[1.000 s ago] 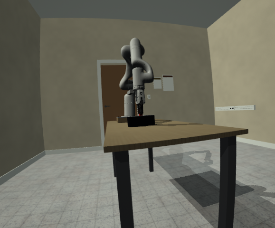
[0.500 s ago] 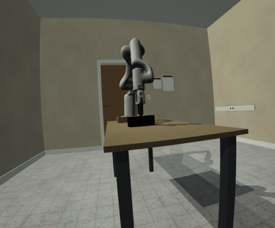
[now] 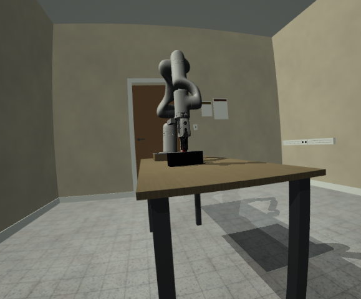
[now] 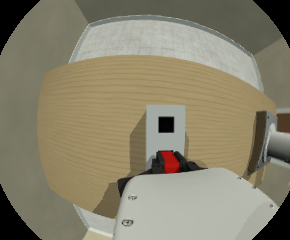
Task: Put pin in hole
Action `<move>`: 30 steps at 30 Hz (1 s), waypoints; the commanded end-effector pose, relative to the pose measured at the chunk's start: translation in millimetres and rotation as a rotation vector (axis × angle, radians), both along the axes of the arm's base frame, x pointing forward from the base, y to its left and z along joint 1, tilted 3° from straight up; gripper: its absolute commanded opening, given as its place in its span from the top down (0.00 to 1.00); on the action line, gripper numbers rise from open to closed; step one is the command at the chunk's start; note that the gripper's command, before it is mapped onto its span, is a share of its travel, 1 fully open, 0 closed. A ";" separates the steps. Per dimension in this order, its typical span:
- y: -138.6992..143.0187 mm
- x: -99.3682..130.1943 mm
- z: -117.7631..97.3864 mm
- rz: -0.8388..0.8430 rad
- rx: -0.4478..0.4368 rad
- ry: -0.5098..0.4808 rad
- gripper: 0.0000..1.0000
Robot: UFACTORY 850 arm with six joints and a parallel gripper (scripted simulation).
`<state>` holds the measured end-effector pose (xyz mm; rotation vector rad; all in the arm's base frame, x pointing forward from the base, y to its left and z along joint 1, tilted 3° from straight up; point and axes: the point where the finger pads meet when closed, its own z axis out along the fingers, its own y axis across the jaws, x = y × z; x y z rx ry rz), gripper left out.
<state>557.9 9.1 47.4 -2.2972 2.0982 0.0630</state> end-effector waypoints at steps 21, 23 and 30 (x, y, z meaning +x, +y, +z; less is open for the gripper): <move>-0.2 0.9 0.9 0.000 0.000 -0.002 0.00; -0.2 0.9 0.9 0.000 0.000 -0.002 0.00; -0.2 0.9 0.9 0.000 0.000 -0.002 0.00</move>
